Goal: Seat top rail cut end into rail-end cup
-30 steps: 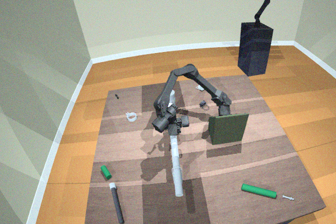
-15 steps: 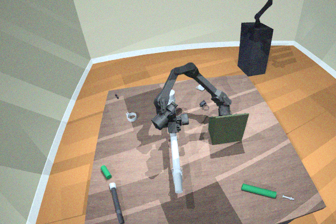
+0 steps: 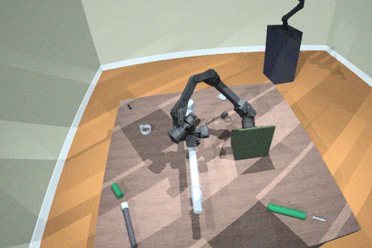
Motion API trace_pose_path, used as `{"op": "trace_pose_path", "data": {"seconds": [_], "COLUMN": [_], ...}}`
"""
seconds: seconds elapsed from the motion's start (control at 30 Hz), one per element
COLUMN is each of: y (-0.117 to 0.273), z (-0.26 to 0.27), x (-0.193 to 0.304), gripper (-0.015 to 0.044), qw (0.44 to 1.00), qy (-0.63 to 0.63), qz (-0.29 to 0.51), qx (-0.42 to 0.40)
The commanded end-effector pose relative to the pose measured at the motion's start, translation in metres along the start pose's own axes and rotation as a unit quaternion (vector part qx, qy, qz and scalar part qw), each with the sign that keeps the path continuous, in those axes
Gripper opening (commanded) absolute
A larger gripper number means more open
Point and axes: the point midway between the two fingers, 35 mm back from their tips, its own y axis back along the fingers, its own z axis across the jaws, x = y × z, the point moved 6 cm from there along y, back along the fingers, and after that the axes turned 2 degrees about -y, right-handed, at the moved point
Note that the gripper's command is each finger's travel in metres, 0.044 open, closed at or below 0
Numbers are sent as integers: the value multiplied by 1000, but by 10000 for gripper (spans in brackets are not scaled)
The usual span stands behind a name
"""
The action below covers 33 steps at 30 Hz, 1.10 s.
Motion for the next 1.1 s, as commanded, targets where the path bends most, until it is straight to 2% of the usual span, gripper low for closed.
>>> {"op": "trace_pose_path", "data": {"seconds": [0.0, 1.07], "y": [1, 7], "z": [0, 1], "x": [0, -2], "gripper": [0, 0], "qw": [1000, 1000], "qy": [0, -1], "qz": [1, 9], "qx": [0, 0]}}
